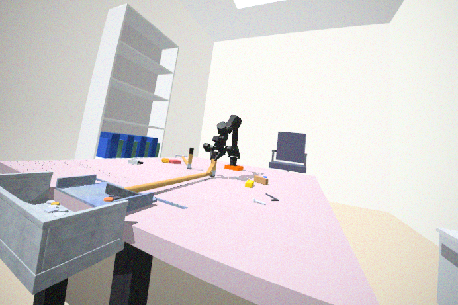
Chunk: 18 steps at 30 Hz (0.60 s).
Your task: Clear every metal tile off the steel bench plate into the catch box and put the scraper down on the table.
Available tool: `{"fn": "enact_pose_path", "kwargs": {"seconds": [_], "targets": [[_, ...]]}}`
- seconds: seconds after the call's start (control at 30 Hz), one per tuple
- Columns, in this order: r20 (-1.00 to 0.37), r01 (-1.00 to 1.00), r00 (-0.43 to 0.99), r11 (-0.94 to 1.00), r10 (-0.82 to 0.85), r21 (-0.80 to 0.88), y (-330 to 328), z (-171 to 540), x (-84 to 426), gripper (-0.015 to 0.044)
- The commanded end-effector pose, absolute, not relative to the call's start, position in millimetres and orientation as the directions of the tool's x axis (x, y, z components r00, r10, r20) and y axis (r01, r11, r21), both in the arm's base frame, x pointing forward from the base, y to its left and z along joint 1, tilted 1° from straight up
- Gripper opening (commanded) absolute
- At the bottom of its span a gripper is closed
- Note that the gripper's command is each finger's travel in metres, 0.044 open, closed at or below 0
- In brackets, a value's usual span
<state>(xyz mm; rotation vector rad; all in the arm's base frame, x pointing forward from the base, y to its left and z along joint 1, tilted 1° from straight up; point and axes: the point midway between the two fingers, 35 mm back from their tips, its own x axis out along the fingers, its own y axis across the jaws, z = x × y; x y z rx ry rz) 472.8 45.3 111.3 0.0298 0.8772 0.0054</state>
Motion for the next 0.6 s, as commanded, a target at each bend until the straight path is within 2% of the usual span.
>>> {"fn": "enact_pose_path", "kwargs": {"seconds": [0.0,0.57], "targets": [[-0.763,0.0,0.646,1.0,0.023,0.03,46,115,480,0.0],[-0.761,0.0,0.648,1.0,0.023,0.03,45,117,505,0.0]]}}
